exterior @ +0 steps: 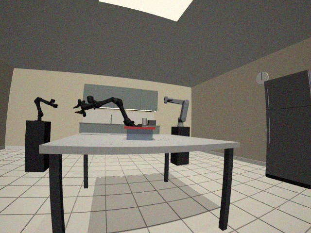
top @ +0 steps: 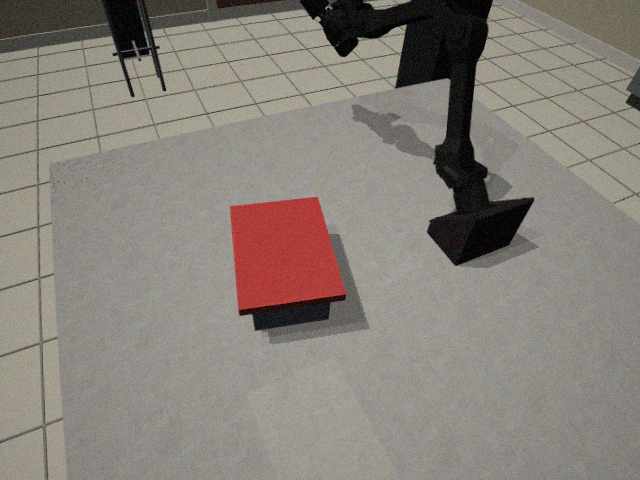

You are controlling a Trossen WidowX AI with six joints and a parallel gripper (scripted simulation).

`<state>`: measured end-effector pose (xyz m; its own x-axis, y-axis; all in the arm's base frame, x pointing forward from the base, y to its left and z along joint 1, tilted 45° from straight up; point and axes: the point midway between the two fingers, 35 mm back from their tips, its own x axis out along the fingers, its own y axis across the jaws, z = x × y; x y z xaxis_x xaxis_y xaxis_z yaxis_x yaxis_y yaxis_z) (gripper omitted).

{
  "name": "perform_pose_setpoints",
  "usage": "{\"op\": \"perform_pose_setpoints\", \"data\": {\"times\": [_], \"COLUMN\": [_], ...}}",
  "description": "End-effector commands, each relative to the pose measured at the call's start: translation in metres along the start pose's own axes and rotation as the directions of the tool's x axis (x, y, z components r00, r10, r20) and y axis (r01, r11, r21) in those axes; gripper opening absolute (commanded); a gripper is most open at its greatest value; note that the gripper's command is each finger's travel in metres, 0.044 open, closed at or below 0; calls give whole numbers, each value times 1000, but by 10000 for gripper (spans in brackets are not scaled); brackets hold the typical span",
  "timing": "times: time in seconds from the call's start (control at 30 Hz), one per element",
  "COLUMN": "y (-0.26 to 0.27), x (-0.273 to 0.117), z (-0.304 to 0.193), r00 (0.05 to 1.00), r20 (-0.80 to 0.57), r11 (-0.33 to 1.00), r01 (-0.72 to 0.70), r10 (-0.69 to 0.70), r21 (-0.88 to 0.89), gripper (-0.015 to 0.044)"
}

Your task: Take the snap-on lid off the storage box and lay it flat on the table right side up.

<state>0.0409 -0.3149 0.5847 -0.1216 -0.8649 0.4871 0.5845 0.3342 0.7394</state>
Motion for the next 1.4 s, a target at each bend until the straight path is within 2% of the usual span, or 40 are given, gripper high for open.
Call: {"op": "perform_pose_setpoints", "data": {"times": [0.0,0.13,0.37,0.5,0.7,0.77,1.03,1.1,1.37], "y": [-7,-7,0,2,9,9,3,2,-21], "x": [-16,-30,-91,-120,-186,-197,-314,-326,-449], "z": [-74,-111,-206,-234,-282,-288,-334,-336,-339], "r00": [982,959,856,792,684,667,502,487,367], "r20": [-181,-271,-504,-601,-718,-733,-846,-854,-907], "r11": [993,985,960,975,960,958,950,950,965], "r01": [79,118,227,202,268,276,313,311,229], "r10": [-62,-81,-116,-108,-127,-132,-181,-185,-208], "r21": [87,125,163,90,86,79,-17,-29,-129], "gripper": [235,235,235,235,235,235,235,235,235]}}
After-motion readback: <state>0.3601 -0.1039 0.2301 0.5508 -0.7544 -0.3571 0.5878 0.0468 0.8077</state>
